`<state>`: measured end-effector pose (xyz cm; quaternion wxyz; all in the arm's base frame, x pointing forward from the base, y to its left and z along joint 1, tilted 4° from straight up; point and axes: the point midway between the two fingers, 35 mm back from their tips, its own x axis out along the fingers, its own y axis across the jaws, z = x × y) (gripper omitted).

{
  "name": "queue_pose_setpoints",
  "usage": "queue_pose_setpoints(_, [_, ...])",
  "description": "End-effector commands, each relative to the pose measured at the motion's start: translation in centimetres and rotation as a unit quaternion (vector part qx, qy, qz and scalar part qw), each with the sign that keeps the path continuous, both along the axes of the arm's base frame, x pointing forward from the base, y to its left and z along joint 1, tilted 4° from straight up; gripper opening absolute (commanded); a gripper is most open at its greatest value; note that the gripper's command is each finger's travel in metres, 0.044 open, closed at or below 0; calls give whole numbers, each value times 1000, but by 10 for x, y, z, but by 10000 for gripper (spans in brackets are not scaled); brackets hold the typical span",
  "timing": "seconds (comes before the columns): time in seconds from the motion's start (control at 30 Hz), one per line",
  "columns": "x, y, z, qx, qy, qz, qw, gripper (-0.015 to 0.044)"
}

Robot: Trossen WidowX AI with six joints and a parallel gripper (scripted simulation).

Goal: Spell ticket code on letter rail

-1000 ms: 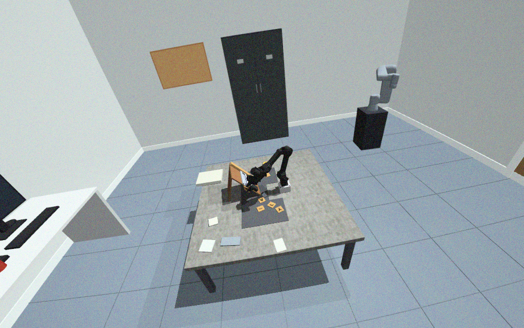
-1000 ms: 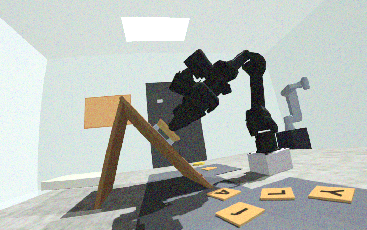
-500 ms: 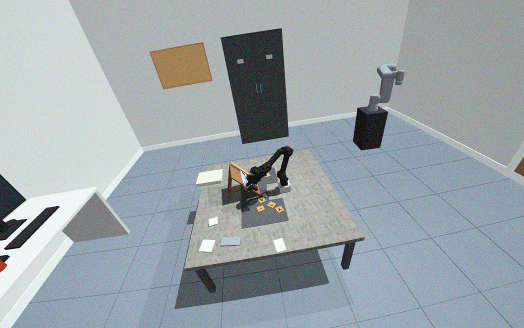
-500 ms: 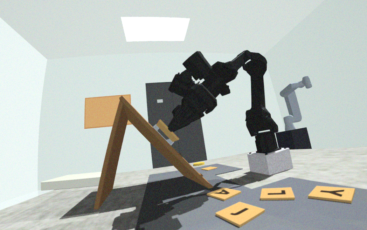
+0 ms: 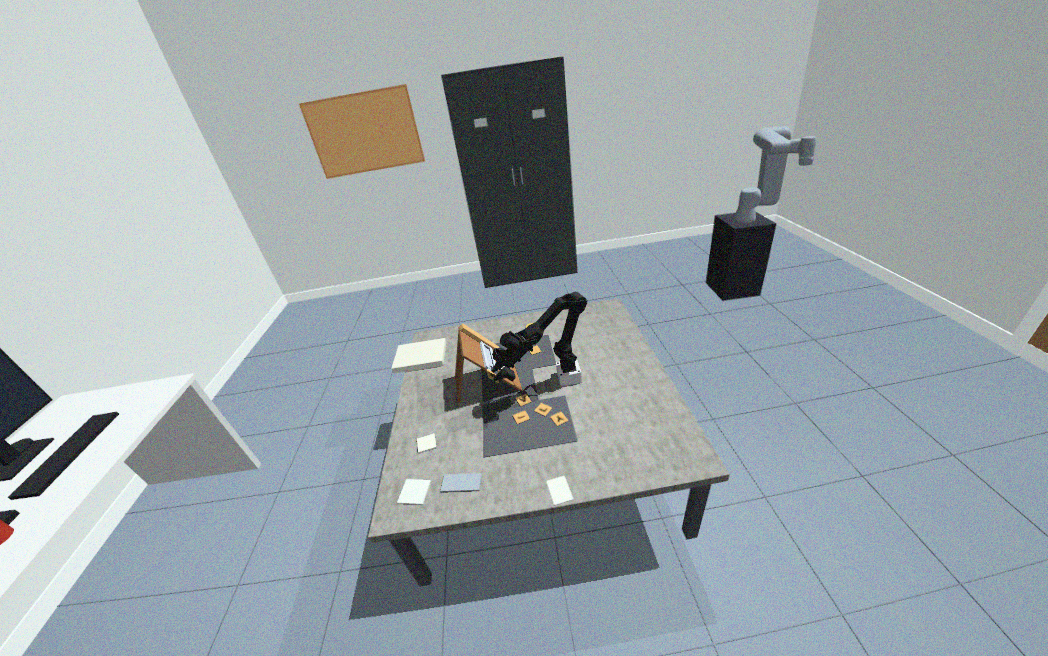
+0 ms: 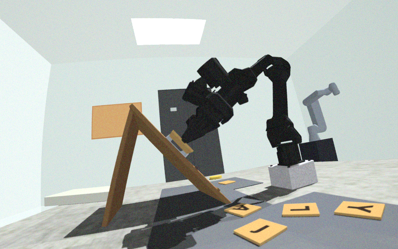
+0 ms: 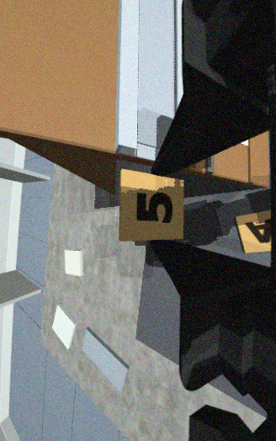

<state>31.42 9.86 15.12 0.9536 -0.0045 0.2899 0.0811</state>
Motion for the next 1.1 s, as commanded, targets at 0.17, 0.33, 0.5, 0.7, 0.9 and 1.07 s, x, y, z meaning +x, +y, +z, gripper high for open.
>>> queue_pose_setpoints(0.17, [0, -5, -2, -1, 1, 2, 1000, 0])
queue_pose_setpoints(0.33, [1, -7, -2, -1, 1, 2, 1000, 0])
queue_pose_setpoints(0.5, [1, -10, -2, -2, 1, 2, 1000, 0])
queue_pose_setpoints(0.7, [1, -13, -2, -2, 1, 2, 1000, 0])
queue_pose_setpoints(0.9, [2, -16, -2, -2, 1, 2, 1000, 0])
queue_pose_setpoints(1.07, [2, -18, -2, -2, 1, 2, 1000, 0])
